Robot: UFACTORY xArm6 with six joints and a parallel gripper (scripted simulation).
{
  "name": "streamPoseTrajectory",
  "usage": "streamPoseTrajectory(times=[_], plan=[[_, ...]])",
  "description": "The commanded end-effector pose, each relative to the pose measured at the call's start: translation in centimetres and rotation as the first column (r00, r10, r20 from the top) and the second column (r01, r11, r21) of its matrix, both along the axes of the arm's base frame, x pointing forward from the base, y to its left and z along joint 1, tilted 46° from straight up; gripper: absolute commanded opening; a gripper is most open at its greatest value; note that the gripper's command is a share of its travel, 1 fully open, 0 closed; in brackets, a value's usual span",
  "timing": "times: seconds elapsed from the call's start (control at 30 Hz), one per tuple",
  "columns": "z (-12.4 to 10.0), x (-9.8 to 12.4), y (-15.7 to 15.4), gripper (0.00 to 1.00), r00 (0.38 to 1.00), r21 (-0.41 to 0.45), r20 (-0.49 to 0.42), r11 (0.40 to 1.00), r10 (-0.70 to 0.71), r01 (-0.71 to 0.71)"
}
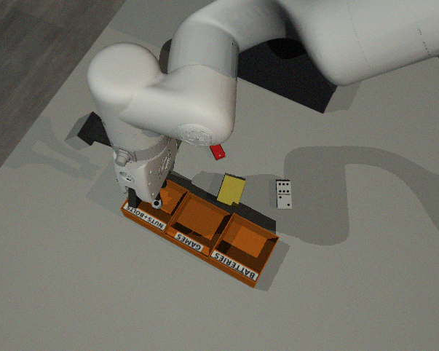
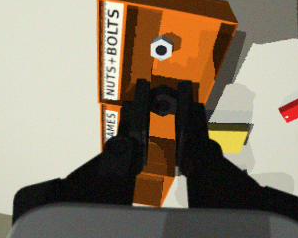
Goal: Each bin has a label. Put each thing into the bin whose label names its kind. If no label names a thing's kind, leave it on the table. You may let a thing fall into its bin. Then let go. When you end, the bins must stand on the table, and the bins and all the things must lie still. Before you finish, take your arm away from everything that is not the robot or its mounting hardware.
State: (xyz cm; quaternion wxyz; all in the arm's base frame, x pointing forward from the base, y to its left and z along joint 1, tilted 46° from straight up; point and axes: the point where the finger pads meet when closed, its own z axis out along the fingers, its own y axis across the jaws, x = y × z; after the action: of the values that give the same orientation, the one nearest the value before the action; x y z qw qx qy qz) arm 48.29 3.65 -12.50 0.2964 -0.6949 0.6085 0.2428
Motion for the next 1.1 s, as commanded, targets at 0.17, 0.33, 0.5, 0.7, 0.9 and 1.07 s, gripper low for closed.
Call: streamPoseTrajectory(times=[0.17,0.33,0.5,0.7,0.9,1.07], plan=[[-0.04,0.44,-0.14,0.0,0.988,0.003,-0.135,0.997,-0.079,0.08],[0.0,0.29,-0.1,0.0,0.988,0.003,-0.135,0.997,-0.079,0.08],[0.05,0.12,-0.06,0.0,0.988,0.003,-0.135,0.997,-0.079,0.08],[0.07,0.02,-0.03,0.0,0.988,0.003,-0.135,0.997,-0.079,0.08],[0.08,-0.01,-0.03,0.0,0.988,0.003,-0.135,0.997,-0.079,0.08],[0.08,0.0,-0.03,0.0,0.988,0.003,-0.135,0.997,-0.079,0.08]])
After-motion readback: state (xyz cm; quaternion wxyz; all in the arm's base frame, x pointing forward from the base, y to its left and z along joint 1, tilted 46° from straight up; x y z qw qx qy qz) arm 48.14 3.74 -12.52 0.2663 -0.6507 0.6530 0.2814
